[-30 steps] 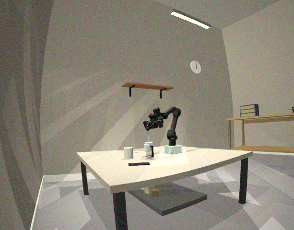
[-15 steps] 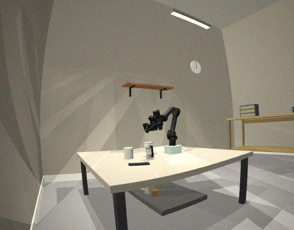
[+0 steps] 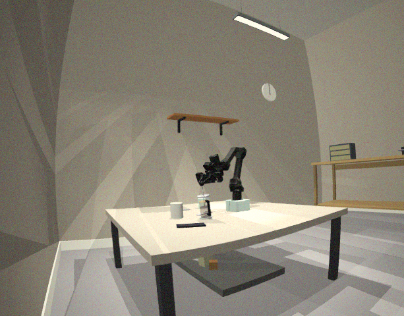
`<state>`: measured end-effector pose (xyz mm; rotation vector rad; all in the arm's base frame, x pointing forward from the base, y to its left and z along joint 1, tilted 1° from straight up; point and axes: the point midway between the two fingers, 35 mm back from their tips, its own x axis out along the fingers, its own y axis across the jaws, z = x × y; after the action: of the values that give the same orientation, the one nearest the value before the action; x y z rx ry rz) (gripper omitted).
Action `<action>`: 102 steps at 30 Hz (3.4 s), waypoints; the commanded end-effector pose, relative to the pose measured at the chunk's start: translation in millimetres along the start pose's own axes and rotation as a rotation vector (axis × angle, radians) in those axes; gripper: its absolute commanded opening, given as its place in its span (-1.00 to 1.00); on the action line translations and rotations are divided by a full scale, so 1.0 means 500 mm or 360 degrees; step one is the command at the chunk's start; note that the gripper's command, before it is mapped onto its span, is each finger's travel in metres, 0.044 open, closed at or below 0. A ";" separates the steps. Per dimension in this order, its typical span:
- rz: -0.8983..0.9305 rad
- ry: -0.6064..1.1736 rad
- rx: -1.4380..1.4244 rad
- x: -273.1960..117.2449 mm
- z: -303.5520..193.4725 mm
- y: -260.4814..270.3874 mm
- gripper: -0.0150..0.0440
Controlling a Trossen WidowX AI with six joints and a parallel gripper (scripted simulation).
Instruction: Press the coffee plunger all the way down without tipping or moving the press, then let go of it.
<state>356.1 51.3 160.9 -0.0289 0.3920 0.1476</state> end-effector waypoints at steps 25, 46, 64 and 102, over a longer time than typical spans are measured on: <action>-0.0005 0.0157 0.0012 0.051 -0.072 0.001 -0.08; -0.0005 0.0156 0.0012 0.056 -0.066 0.002 -0.08; -0.0005 0.0156 0.0012 0.060 -0.063 0.002 -0.08; -0.0007 0.0161 0.0013 -0.089 0.051 -0.003 1.00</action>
<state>336.9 46.9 180.8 -0.0359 0.5067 0.1381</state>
